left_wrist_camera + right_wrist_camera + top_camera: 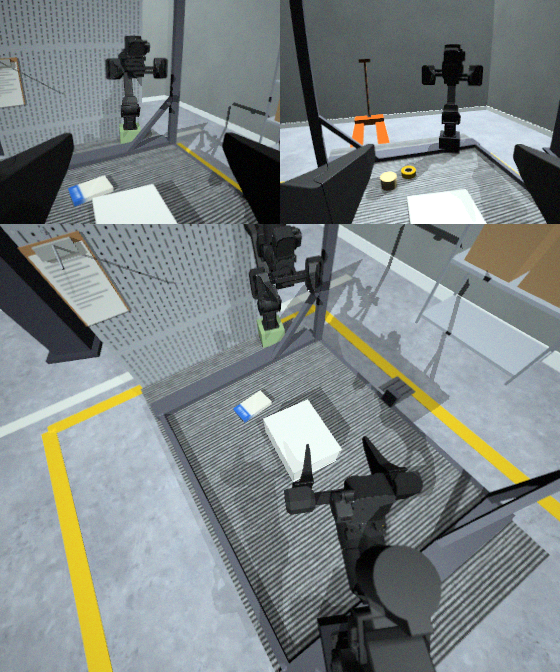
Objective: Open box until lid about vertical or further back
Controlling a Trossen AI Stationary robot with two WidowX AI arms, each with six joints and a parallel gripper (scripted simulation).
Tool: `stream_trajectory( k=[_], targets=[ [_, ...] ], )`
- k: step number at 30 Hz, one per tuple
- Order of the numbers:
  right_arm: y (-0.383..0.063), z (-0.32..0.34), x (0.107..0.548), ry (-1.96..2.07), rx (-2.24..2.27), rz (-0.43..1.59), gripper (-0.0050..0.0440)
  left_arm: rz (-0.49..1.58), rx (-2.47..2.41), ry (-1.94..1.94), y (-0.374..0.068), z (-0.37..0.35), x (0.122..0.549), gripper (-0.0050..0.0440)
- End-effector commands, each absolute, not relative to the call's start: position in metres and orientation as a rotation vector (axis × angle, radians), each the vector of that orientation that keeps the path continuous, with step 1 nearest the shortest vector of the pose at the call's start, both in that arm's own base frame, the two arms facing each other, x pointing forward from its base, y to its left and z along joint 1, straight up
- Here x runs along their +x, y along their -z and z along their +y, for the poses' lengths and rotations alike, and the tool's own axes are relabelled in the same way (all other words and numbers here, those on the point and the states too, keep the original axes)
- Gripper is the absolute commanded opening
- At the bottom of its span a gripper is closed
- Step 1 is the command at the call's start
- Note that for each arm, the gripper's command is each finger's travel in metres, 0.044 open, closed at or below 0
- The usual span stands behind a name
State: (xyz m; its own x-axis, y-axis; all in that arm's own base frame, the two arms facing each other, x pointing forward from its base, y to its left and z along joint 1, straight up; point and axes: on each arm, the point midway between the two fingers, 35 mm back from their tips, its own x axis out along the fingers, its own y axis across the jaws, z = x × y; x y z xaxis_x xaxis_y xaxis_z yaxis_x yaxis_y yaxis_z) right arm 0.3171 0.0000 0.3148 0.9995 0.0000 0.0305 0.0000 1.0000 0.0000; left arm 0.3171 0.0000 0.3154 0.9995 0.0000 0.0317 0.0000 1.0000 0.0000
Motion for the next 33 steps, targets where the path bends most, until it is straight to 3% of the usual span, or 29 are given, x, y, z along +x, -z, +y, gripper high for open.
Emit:
stream_trajectory(
  k=[1, 17, 23, 32, 33],
  targets=[
    [-0.323, 0.000, 0.316, 0.000, 0.000, -0.050, 0.0440, -0.050, 0.000, 0.000, -0.323, 0.000, 0.316, 0.0440],
    [-0.323, 0.000, 0.316, 0.000, 0.000, -0.050, 0.0440, -0.050, 0.000, 0.000, -0.323, 0.000, 0.316, 0.0440],
    [-0.327, -0.001, 0.342, -0.012, -0.013, -0.021, 0.0440, -0.004, -0.038, -0.015, -0.309, -0.006, 0.334, 0.0296],
    [-0.318, -0.006, 0.436, -0.058, -0.038, 0.069, 0.0440, 0.161, -0.131, -0.084, -0.240, -0.036, 0.382, 0.0080],
    [-0.318, -0.006, 0.436, -0.058, -0.038, 0.069, 0.0440, 0.161, -0.131, -0.084, -0.240, -0.036, 0.382, 0.0080]
  ],
)
